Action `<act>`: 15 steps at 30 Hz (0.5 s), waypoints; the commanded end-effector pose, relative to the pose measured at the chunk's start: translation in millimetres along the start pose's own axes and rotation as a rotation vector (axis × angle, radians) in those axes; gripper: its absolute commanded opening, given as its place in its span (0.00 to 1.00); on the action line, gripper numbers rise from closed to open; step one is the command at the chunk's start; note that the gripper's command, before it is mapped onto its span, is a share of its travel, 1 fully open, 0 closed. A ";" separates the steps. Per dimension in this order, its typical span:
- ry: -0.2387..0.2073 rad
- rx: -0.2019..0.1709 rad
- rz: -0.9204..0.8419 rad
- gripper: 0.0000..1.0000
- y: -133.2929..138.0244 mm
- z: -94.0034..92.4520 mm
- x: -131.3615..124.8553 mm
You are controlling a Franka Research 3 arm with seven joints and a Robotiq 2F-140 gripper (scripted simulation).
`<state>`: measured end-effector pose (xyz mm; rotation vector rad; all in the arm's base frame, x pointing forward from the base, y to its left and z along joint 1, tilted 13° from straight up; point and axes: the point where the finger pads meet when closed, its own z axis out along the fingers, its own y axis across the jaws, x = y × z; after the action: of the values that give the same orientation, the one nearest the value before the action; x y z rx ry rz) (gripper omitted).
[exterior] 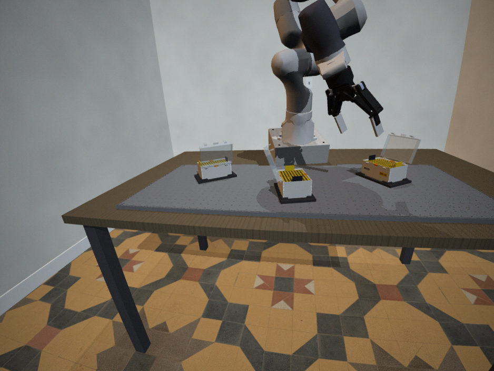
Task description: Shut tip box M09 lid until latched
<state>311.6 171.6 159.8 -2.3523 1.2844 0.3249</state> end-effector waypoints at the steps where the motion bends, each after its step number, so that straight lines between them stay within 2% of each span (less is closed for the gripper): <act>1: -0.015 -0.031 0.060 1.00 8.1 -10.0 -12.5; 12: -0.015 -0.031 0.060 1.00 5.0 -58.0 -39.1; 15: -0.015 -0.031 0.060 1.00 4.7 -62.3 -41.6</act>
<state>298.6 169.9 227.5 -2.3411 1.2975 0.3241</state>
